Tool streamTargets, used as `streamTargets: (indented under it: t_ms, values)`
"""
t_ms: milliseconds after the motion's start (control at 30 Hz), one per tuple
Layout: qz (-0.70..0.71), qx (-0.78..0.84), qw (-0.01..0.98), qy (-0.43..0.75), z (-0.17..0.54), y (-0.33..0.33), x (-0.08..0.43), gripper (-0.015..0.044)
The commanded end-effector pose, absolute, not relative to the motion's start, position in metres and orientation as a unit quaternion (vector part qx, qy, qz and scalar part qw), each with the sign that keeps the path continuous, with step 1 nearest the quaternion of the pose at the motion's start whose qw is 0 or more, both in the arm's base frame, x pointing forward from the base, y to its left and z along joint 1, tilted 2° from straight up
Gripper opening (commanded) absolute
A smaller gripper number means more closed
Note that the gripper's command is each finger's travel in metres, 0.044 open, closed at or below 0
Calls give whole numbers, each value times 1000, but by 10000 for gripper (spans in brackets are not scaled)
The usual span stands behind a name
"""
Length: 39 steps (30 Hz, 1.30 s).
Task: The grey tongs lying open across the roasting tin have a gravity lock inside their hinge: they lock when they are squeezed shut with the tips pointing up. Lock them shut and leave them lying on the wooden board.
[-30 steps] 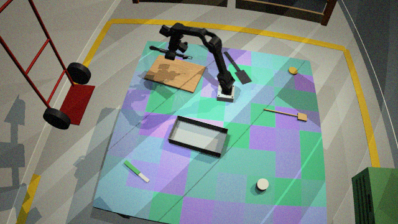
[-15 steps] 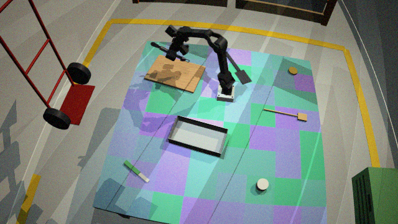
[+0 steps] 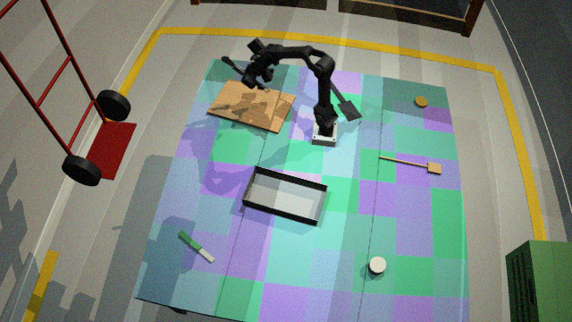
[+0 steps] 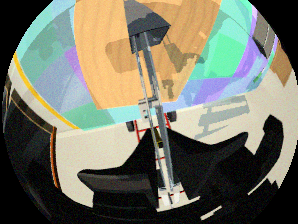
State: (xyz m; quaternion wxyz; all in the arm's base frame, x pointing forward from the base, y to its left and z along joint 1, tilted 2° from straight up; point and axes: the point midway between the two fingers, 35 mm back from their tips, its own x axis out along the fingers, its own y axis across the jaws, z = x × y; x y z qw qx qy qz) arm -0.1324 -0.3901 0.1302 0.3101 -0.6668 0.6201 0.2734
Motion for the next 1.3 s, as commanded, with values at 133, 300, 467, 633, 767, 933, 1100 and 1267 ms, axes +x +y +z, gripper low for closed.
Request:
streamTargets:
  t_ms: [133, 300, 467, 633, 767, 933, 1100, 1267]
  values:
    - [233, -686, 268, 635, 135, -385, -132, -150]
    - [209, -697, 241, 643, 137, -379, -131, -150]
    - [187, -707, 213, 648, 139, -372, -129, -150]
    - [165, -716, 185, 653, 141, -364, -127, -150]
    - [149, -723, 161, 655, 142, -357, -124, -150]
    - [131, -731, 131, 657, 144, -346, -119, -150]
    - [119, -736, 110, 657, 146, -338, -115, -150]
    - [119, -736, 110, 657, 146, -338, -115, -150]
